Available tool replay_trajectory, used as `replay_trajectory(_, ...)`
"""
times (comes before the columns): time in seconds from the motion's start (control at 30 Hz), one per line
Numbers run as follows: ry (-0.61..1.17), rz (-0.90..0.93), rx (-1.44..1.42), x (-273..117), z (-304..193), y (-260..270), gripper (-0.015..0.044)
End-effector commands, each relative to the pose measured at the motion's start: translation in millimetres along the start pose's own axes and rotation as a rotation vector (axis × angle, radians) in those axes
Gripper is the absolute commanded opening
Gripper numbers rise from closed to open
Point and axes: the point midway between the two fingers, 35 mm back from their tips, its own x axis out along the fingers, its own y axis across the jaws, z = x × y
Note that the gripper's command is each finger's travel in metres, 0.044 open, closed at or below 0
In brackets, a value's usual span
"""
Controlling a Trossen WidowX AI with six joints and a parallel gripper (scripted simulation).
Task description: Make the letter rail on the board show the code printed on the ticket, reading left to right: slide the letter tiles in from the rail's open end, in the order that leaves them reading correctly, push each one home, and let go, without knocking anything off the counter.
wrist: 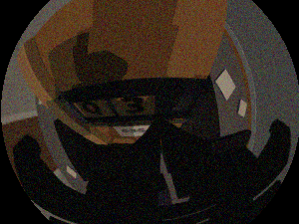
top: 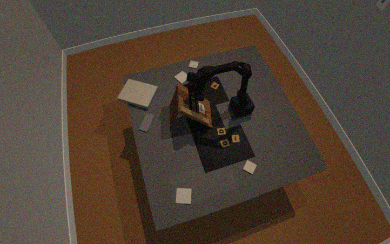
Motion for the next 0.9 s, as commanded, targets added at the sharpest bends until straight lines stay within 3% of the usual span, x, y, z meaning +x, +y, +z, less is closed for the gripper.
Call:
replay_trajectory(0.0, 0.107, 0.007, -0.004, -2.6, 2.3, -6.3, 0.0)
replay_trajectory(0.87, 0.106, 0.007, -0.004, 7.1, 7.7, -4.9, 0.0)
